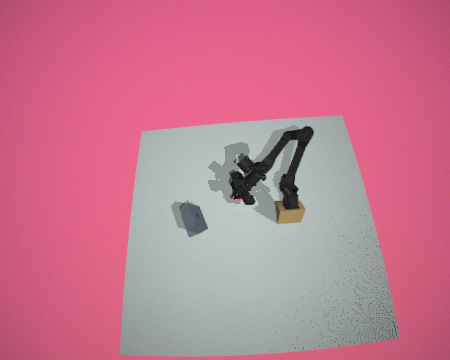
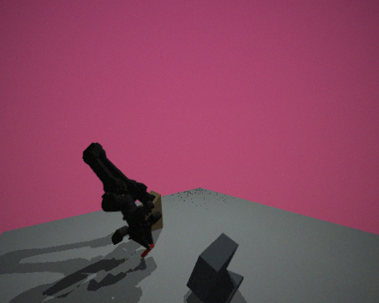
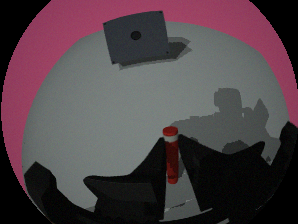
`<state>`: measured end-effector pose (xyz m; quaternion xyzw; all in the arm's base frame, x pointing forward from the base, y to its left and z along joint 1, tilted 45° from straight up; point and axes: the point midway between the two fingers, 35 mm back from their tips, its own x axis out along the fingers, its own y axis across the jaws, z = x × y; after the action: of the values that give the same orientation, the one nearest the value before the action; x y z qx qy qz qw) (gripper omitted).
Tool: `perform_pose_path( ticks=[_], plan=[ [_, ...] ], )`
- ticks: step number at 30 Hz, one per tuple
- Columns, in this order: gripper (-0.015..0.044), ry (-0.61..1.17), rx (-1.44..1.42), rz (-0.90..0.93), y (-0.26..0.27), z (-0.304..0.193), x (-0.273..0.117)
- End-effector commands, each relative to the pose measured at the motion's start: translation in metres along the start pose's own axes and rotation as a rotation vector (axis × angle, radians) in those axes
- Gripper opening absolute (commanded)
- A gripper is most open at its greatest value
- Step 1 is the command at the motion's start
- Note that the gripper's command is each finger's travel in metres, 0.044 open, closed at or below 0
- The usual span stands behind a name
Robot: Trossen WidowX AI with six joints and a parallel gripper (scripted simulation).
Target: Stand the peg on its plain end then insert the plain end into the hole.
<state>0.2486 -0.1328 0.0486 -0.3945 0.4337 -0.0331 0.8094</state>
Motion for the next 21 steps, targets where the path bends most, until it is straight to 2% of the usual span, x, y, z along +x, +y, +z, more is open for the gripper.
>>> perform_pose_path(
  ticks=[1, 21],
  plan=[
    [0.0049, -0.036, -0.006, 0.001, 0.001, -0.001, -0.002],
    [0.0049, -0.209, -0.008, 0.002, 0.001, -0.009, -0.014]
  ],
)
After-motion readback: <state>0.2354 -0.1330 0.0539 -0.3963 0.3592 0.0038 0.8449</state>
